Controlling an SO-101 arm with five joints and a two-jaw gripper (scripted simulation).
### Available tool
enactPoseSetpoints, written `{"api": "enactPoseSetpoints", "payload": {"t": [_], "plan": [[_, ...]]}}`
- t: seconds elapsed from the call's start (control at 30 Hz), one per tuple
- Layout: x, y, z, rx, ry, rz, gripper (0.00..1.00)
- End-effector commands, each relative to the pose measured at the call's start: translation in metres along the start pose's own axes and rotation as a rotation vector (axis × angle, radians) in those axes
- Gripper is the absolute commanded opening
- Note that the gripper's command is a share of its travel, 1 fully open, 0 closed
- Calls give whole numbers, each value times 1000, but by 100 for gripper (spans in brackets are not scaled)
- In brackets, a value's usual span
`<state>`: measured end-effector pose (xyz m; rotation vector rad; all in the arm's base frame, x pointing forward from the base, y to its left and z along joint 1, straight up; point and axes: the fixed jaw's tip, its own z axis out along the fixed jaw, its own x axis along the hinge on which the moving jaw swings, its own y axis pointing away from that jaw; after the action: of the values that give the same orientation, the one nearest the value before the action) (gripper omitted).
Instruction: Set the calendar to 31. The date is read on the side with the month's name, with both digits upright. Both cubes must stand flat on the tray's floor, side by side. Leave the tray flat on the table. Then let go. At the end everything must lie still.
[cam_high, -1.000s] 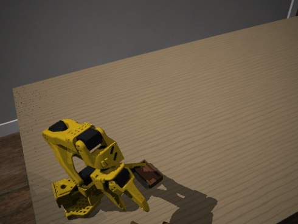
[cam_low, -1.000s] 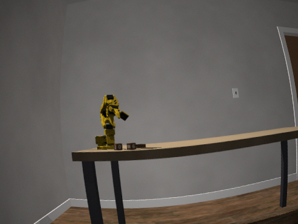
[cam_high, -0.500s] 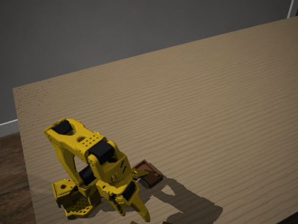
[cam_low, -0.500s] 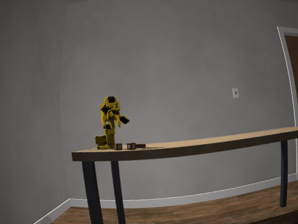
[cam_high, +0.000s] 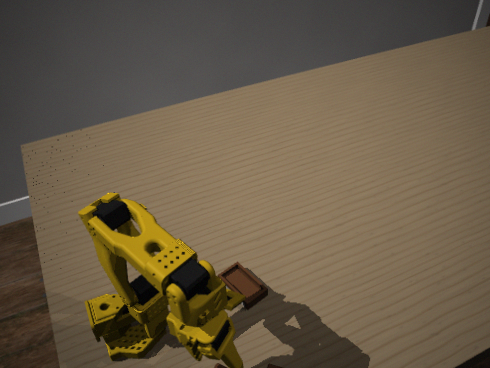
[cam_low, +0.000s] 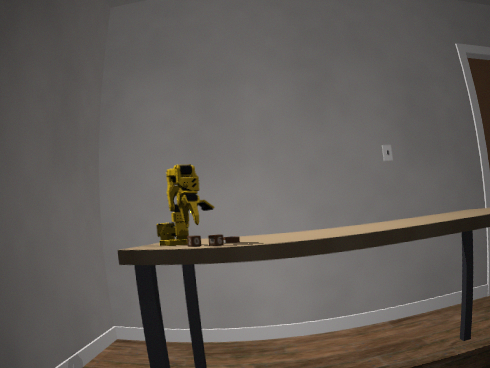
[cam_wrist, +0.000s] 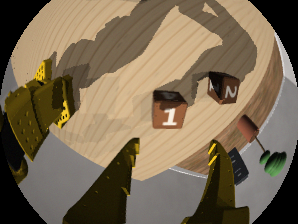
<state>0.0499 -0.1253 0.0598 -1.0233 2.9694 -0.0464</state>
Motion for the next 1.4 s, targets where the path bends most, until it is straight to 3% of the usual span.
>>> {"api": "enactPoseSetpoints", "payload": {"t": [0.0,0.77,1.37], "plan": [[-3,-2,2,-12,-5,9,35],[-3,-3,3,-12,-5,9,35],[-3,-4,23,-12,-5,9,35]]}}
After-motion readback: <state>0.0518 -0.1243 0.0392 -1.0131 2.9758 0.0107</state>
